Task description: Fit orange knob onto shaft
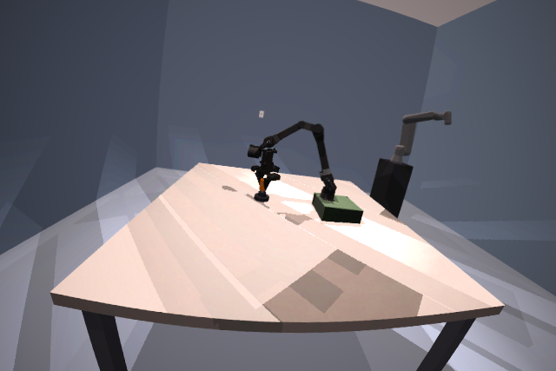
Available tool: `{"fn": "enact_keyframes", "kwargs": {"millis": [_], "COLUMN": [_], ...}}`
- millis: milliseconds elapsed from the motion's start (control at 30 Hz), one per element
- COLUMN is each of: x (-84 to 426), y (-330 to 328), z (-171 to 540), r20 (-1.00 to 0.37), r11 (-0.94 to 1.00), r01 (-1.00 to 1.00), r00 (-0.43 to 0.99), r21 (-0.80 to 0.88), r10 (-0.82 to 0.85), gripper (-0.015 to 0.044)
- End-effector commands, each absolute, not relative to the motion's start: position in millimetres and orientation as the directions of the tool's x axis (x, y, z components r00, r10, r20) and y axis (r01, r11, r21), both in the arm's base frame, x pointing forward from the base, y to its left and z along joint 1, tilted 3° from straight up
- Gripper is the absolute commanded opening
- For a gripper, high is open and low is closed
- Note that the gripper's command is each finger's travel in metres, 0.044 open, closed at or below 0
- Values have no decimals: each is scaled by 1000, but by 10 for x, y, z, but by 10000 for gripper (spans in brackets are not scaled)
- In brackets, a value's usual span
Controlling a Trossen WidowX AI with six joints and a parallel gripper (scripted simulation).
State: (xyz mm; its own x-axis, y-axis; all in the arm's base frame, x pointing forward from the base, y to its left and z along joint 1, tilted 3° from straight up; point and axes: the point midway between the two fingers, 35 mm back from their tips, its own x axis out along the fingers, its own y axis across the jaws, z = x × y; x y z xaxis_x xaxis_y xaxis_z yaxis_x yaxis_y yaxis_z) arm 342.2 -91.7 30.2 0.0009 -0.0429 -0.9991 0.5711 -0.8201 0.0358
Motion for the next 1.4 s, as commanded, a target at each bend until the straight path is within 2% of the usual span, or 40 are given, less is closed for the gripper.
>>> {"fn": "enact_keyframes", "kwargs": {"millis": [0,200,967,1367], "x": [3421,3414,3414,3414], "y": [-920,-920,-921,-921], "z": [264,231,187,187], "r20": [-999,-999,-999,-999], "r11": [-838,-860,-823,-823], "r01": [544,508,567,567], "r00": [0,0,4,4], "r21": [35,36,38,38], "r10": [-42,-42,-44,-44], "gripper": [0,0,0,315]}}
